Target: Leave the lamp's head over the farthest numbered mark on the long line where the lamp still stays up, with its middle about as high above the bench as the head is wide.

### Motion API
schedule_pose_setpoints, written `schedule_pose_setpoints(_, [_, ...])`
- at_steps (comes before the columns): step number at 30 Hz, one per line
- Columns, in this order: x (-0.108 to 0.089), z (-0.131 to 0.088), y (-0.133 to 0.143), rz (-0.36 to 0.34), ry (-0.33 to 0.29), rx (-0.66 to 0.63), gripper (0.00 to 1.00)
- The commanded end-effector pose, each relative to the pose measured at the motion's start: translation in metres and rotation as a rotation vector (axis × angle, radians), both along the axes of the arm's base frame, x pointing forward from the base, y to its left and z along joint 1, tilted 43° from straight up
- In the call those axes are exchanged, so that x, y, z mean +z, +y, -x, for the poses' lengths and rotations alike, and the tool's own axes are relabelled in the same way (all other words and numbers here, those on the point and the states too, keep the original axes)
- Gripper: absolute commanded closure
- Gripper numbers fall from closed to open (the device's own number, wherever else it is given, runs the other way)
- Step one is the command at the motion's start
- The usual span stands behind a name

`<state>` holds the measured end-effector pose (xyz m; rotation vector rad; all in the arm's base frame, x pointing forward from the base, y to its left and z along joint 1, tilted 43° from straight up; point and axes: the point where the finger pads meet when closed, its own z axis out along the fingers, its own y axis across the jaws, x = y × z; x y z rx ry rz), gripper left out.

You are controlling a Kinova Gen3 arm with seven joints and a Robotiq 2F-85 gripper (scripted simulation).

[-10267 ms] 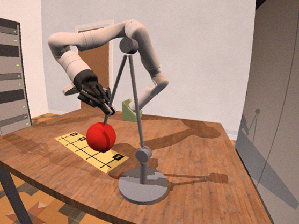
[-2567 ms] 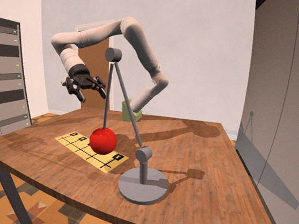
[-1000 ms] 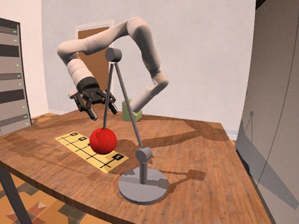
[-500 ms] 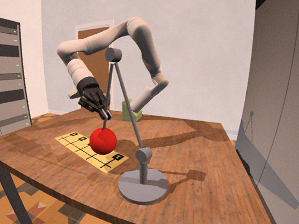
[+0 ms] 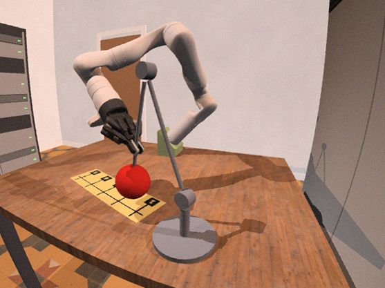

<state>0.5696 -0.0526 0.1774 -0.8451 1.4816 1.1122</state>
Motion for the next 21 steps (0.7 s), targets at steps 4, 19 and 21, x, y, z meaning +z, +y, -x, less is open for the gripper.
schedule_pose_setpoints(4, [-0.001, 0.001, -0.002, 0.001, -0.002, -0.001, 1.00])
schedule_pose_setpoints(19, [-0.026, 0.013, -0.021, 0.001, -0.002, 0.000, 1.00])
schedule_pose_setpoints(21, [-0.028, 0.014, -0.022, 0.001, -0.002, 0.000, 1.00])
